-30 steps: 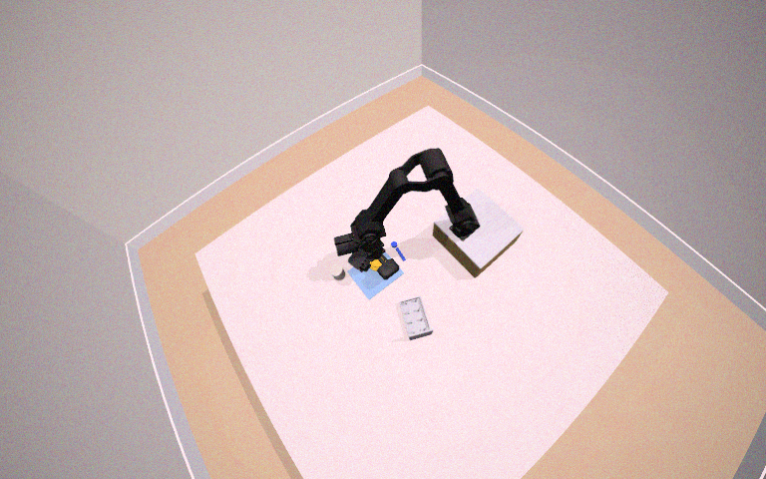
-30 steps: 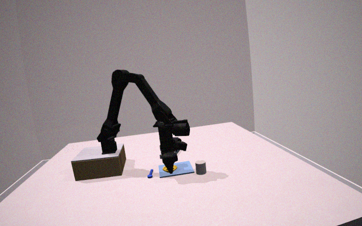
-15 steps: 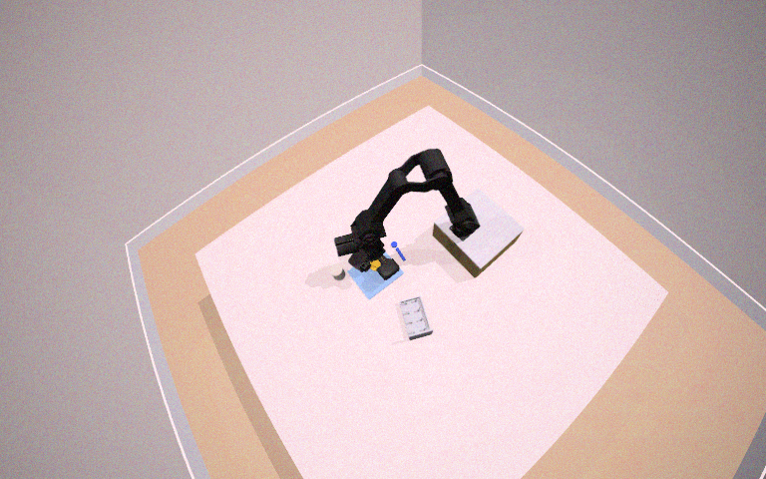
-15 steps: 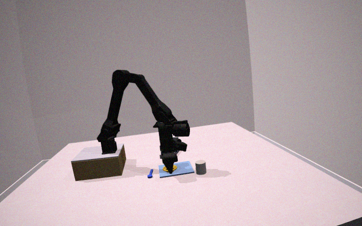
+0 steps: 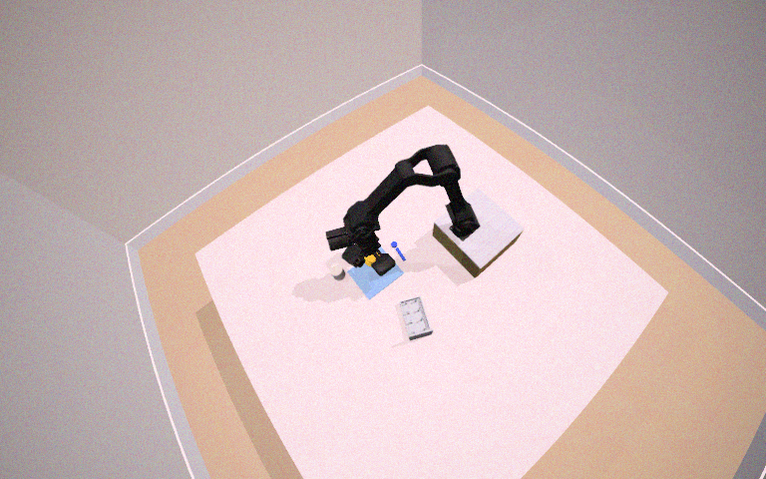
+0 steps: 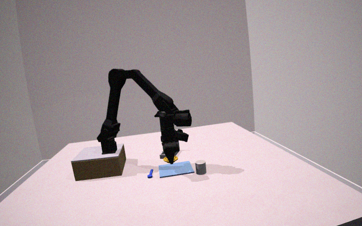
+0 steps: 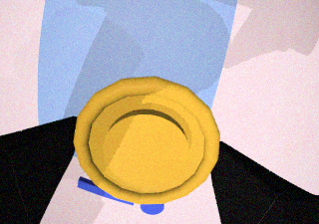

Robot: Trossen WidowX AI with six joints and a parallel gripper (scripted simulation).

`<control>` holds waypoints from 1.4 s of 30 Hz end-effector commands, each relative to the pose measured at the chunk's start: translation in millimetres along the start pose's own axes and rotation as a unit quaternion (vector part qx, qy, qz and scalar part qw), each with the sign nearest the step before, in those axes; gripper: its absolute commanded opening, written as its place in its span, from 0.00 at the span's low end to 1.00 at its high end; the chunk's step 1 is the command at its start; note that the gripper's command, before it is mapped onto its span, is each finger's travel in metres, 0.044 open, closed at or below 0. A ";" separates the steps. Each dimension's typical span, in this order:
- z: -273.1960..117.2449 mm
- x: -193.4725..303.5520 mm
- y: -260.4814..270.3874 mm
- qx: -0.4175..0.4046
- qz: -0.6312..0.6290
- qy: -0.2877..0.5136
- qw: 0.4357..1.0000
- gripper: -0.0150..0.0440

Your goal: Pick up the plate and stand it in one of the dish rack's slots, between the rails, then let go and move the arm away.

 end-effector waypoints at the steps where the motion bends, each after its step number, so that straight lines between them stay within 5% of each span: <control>1: -29.3 -3.2 -2.6 0.006 -0.002 -0.005 1.000 0.25; 17: -115.6 -2.6 -1.3 0.006 -0.002 -0.005 1.000 0.25; 25: -127.7 -3.1 1.4 0.006 0.001 -0.005 1.000 0.25; 37: -126.8 -2.8 140.4 -0.002 0.188 -0.006 0.982 0.25; 42: -125.8 2.2 156.1 -0.003 0.211 -0.005 0.978 0.25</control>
Point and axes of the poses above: the point midway between the two fingers, 35 mm back from their tips, its own z axis out along the fingers, its own y axis across the jaws, x = y × z, the point moved 4 cm from there along -z, back along the fingers, and after that the axes turned 12 degrees about -z, right-handed, at the moved point
